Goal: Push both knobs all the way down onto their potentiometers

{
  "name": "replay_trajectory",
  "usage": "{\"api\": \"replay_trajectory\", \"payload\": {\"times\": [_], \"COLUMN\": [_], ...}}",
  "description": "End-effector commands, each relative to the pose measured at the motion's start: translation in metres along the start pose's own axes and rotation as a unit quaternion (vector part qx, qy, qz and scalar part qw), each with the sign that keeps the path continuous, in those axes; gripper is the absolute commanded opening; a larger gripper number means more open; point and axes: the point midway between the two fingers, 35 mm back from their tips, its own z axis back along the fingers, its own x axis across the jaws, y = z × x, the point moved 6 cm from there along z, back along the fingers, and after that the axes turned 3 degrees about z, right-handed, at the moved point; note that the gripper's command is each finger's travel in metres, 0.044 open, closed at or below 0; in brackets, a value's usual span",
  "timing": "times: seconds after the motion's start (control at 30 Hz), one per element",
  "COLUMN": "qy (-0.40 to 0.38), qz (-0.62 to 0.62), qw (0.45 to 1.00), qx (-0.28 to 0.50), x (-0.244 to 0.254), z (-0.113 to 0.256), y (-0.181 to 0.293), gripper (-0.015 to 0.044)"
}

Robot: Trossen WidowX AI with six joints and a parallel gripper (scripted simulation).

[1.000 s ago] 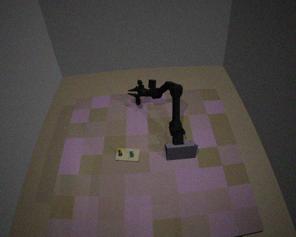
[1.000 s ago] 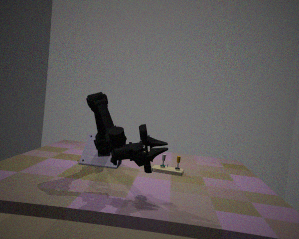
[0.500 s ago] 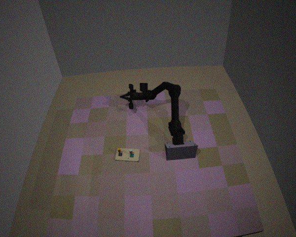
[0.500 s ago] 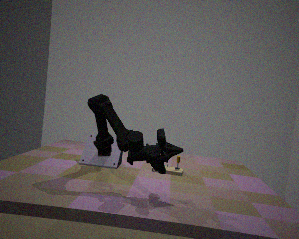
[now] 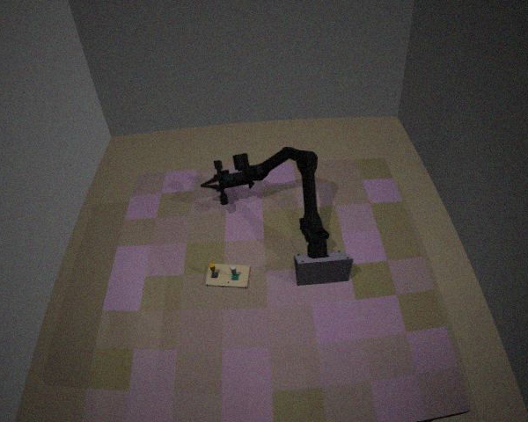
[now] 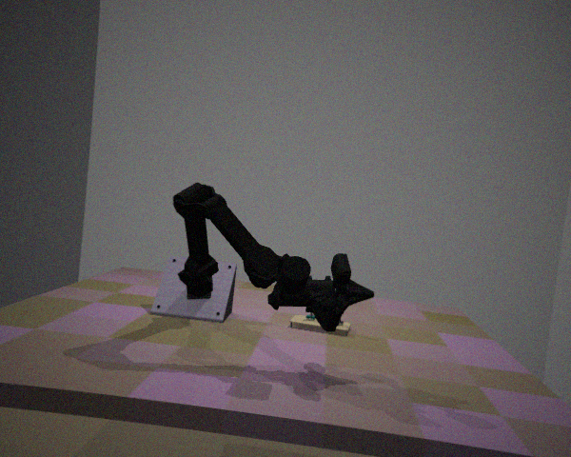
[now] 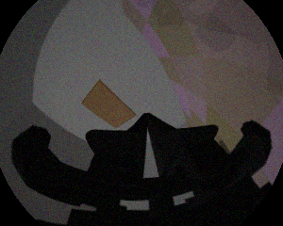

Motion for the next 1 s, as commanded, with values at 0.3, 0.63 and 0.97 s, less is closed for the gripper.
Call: {"api": "replay_trajectory", "payload": {"times": [0.3,0.63,0.97], "qy": [0.101,0.200,0.305], "qz": [-0.035,-0.043,-0.025], "qw": [0.994,0.978,0.950], "qx": [0.016,0.036,0.062], "x": [-0.032,-0.062,-0.090], "z": [-0.052,-0.084,-0.104], "y": [0.037,0.075,0.119], "gripper": [0.0000,0.0000,0.0000]}}
